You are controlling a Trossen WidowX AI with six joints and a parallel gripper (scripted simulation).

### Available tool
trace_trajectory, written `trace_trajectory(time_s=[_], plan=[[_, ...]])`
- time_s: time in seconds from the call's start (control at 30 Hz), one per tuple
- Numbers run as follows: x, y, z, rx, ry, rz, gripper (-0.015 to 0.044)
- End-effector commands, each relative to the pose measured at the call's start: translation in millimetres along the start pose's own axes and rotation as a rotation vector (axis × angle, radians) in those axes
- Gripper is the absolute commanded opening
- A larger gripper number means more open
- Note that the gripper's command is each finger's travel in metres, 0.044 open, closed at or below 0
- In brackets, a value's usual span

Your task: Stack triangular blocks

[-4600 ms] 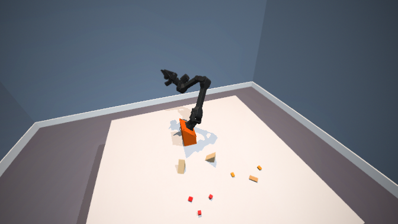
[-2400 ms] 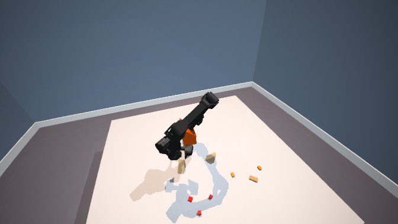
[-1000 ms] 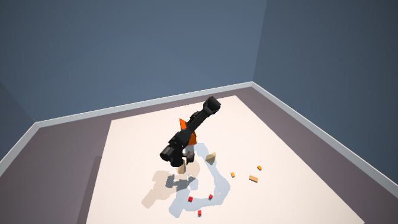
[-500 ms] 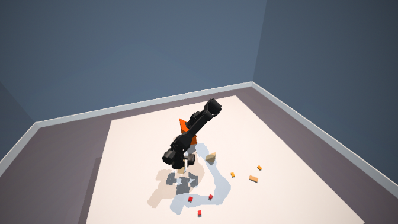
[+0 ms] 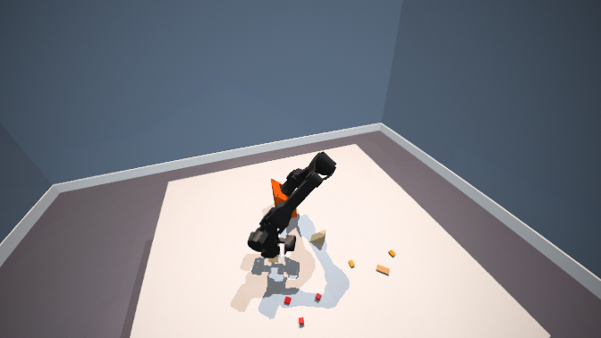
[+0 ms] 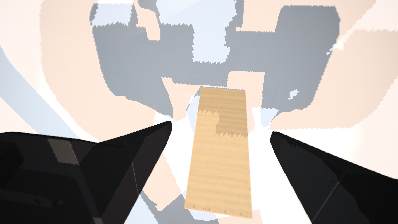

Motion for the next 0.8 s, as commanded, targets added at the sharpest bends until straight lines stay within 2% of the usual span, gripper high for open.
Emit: trace_trajectory(time_s=[0.0,0.3,0.57,0.7,0.77], plan=[[-0.8,3.9,-5.8,0.01,-0.009,-0.016,0.0414],[-0.8,3.9,-5.8,0.01,-0.009,-0.016,0.0177],[-0.8,3.9,-5.8,0.01,-0.009,-0.016,0.0124],[-0.9,3.8,-5.1,0.01,-0.009,-0.016,0.0019],[-0.9,3.3,0.0,0.009,-0.008,-0.014,0.0]])
Point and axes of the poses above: the point midway between the two fingers, 35 mm back from their tips, its own z axis back along the fingers, its own x axis across the jaws, y = z × x, the point moved 8 cm from there along z, back along the fingers, and after that the axes turned 6 degrees about z, right-handed, at the moved point
